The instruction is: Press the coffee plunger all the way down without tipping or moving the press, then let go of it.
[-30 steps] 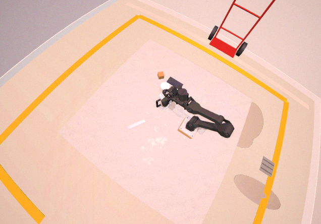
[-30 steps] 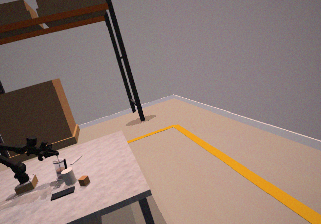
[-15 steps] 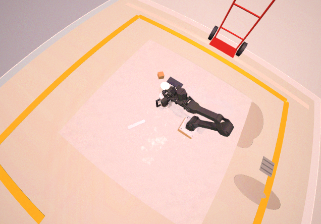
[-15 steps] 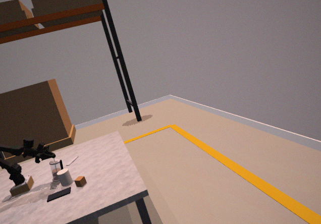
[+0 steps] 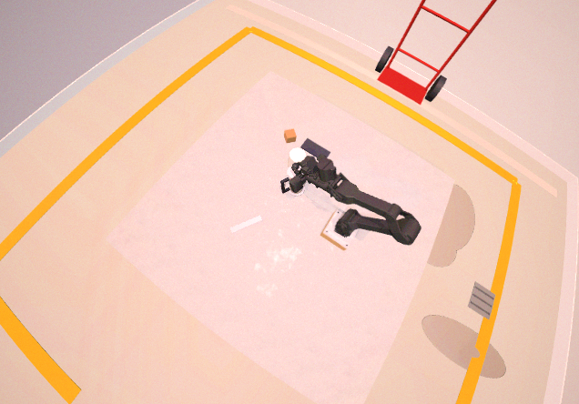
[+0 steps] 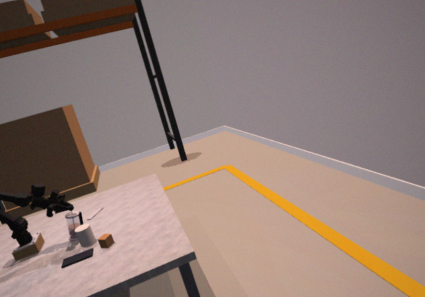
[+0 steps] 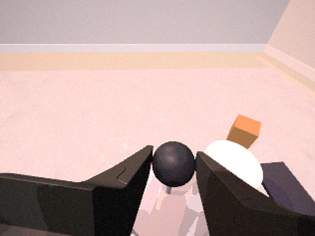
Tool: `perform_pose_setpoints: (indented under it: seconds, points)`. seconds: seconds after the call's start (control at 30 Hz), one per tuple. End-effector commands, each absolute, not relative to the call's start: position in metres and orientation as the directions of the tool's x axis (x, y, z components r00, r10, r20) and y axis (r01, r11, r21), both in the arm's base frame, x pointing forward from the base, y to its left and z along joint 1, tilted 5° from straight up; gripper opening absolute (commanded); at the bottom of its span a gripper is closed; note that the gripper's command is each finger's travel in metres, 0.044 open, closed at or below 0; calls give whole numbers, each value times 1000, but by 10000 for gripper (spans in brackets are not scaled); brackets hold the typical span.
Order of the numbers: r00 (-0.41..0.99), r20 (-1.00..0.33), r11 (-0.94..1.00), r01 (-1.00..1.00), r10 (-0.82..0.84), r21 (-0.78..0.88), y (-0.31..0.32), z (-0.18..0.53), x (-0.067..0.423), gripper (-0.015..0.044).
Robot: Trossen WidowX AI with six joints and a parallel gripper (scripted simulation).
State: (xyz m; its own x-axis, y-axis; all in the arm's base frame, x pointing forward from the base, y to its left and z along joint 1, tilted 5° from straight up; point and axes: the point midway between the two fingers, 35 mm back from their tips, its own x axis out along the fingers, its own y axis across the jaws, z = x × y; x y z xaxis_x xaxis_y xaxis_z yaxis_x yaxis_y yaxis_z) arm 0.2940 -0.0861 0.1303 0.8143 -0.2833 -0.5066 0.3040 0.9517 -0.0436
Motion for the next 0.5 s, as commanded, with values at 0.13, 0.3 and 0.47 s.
perform_pose_setpoints:
  seconds: [0.13,0.3,0.47]
  points:
    - [793,-541,952,301,-280,-51,-87,119,294,128]
    - [793,-541,952,301,-280,-51,-87,119,295,128]
    - [793,-541,952,301,-280,-51,-87,119,295,128]
